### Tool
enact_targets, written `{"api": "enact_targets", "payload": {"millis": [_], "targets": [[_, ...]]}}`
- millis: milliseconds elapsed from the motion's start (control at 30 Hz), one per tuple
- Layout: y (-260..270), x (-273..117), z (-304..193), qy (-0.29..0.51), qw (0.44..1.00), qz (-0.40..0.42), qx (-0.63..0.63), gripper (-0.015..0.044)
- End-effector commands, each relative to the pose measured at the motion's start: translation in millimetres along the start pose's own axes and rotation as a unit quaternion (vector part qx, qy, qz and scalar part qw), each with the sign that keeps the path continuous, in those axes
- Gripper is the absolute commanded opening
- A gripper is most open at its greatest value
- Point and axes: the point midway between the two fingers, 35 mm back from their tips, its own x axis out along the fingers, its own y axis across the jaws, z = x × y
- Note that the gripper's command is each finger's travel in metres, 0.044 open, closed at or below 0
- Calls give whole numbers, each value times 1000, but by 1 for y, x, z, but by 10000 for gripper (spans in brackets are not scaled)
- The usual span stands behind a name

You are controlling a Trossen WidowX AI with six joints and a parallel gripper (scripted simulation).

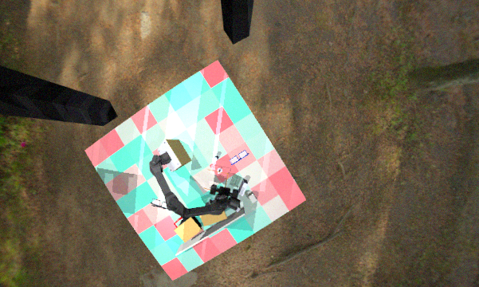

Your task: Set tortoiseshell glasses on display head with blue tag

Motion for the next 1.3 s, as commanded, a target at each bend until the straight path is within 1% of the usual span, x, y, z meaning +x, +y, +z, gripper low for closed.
{"api": "enact_targets", "payload": {"millis": [0, 733, 867, 1067, 1267], "targets": [[2, -2, 0, -3, 1000, 3, 1, 0], [1, -3, -13, -3, 1000, 3, 0, 0], [2, -19, -13, -3, 1000, 3, 0, 0], [1, -61, -15, -2, 1000, 4, 0, 0], [1, -63, -14, -2, 1000, 4, -1, 0]]}}
